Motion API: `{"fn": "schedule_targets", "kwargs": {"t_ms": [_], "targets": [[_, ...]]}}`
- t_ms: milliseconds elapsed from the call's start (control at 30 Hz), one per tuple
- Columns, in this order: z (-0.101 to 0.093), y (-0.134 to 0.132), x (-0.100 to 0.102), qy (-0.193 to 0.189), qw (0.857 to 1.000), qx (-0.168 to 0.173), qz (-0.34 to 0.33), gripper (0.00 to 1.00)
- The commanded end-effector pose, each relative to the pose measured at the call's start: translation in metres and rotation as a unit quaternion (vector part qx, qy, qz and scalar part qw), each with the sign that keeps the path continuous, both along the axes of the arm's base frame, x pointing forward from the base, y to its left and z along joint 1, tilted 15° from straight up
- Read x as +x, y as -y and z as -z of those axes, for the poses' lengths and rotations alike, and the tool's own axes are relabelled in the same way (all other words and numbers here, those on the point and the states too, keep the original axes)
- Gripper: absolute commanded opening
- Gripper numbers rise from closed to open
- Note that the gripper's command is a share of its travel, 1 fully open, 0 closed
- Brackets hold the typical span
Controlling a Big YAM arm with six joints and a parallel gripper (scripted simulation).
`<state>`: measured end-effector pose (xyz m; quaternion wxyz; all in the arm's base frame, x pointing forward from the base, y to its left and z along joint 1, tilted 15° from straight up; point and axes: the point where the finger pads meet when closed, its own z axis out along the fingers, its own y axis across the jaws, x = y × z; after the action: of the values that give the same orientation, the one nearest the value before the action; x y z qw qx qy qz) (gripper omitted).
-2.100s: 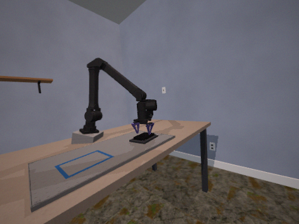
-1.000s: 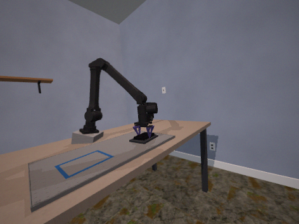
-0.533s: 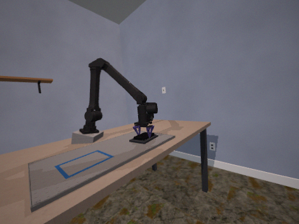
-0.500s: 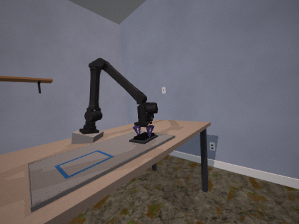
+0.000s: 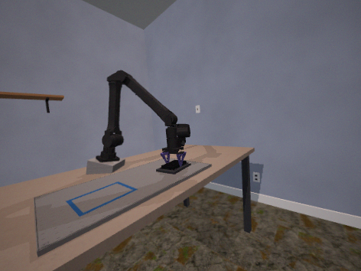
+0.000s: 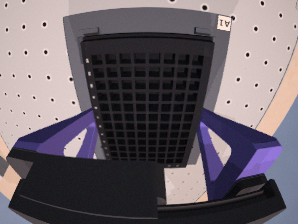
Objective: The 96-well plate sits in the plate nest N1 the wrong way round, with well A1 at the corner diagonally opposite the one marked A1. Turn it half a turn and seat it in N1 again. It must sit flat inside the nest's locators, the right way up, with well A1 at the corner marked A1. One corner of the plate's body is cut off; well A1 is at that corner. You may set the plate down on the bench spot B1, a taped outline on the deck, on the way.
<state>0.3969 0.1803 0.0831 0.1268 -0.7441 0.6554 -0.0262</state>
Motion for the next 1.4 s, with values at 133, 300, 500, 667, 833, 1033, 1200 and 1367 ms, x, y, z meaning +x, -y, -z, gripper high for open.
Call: {"fn": "schedule_targets", "kwargs": {"t_ms": [133,300,500,667,833,1033,1200,1367], "targets": [[-0.043,-0.005,0.015,0.032,0.999,0.016,0.003,0.0],[-0.024,0.003,0.001,0.005,1.0,0.005,0.003,0.0],[-0.059,-0.001,0.012,0.033,0.999,0.016,0.001,0.0],[-0.066,0.002,0.009,0.033,0.999,0.015,0.0,0.0],[-0.069,0.002,0.007,0.031,0.999,0.014,-0.002,0.0],[-0.083,0.004,0.006,0.035,0.999,0.016,-0.001,0.0],[-0.091,0.005,0.004,0.034,0.999,0.016,-0.001,0.0],[-0.094,0.006,0.003,0.032,0.999,0.014,-0.001,0.0]]}}
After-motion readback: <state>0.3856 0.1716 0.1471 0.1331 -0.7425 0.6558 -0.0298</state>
